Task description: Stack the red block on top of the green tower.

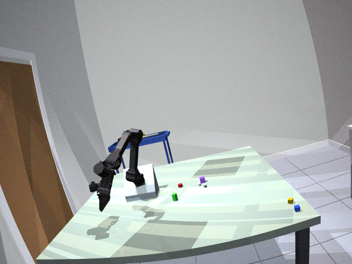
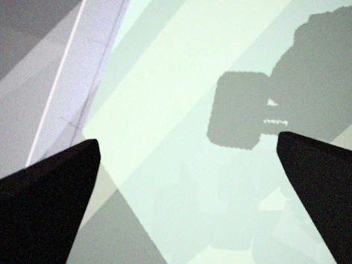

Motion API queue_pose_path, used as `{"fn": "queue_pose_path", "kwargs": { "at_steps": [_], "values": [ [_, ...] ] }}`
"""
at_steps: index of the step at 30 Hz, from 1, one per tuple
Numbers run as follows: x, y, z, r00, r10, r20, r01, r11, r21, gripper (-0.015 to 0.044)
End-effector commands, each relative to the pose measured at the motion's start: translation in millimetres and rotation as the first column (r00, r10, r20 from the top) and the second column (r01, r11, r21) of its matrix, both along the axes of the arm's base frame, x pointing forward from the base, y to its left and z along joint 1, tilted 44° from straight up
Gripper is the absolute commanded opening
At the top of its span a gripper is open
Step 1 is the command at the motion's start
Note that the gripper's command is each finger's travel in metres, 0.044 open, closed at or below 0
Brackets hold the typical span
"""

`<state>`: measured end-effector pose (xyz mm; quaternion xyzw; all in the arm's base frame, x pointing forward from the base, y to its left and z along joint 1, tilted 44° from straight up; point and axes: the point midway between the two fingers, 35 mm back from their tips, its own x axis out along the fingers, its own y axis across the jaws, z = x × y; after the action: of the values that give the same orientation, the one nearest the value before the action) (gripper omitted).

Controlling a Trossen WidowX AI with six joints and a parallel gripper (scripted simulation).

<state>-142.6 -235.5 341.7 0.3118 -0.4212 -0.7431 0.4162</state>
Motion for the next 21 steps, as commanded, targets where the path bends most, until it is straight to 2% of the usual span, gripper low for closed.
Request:
{"fn": "queue_pose_path", "kwargs": {
  "at_steps": [1, 8, 21],
  "values": [
    [0.3, -0.4, -0.2, 1.0, 0.002, 0.001, -0.002, 1.0, 0.001, 0.0426],
    [22.8, -22.5, -14.4, 0.994, 0.099, 0.039, -0.101, 0.993, 0.052, 0.044],
    [99.0, -65.6, -53.8, 0.932, 0.339, 0.129, -0.359, 0.913, 0.194, 0.044]
  ]
}}
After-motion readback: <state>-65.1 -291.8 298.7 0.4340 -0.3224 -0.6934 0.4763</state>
